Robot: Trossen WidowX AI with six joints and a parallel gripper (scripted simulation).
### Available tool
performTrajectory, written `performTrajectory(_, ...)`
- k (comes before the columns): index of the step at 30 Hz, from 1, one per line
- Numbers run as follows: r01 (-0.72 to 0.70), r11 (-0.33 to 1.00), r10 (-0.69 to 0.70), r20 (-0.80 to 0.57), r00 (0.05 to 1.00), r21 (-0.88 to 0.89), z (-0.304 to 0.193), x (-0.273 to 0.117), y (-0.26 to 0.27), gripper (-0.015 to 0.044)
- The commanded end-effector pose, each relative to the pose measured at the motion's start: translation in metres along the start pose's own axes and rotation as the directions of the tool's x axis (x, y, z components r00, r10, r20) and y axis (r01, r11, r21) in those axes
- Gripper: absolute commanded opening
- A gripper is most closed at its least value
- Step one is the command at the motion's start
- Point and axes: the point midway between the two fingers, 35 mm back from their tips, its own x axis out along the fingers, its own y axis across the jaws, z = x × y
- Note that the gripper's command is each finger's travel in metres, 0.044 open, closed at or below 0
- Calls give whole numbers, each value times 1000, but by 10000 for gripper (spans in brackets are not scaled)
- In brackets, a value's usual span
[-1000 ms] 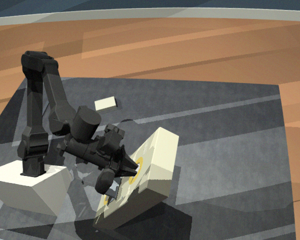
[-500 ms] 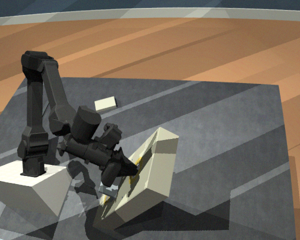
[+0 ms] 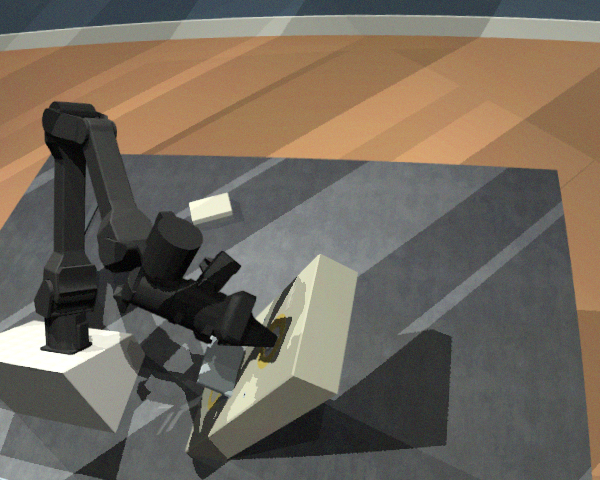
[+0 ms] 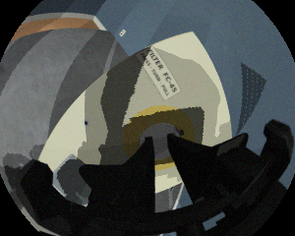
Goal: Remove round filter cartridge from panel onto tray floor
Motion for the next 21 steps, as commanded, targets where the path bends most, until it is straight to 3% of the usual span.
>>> performTrajectory(1, 2, 986, -4, -10, 1000, -167, 0, 5, 0, 0)
performTrajectory(11, -2, 873, -3, -10, 1000, -487, 0, 5, -1, 0)
performTrajectory(21, -11, 908, 2, -20, 1000, -420, -3, -23, -3, 0)
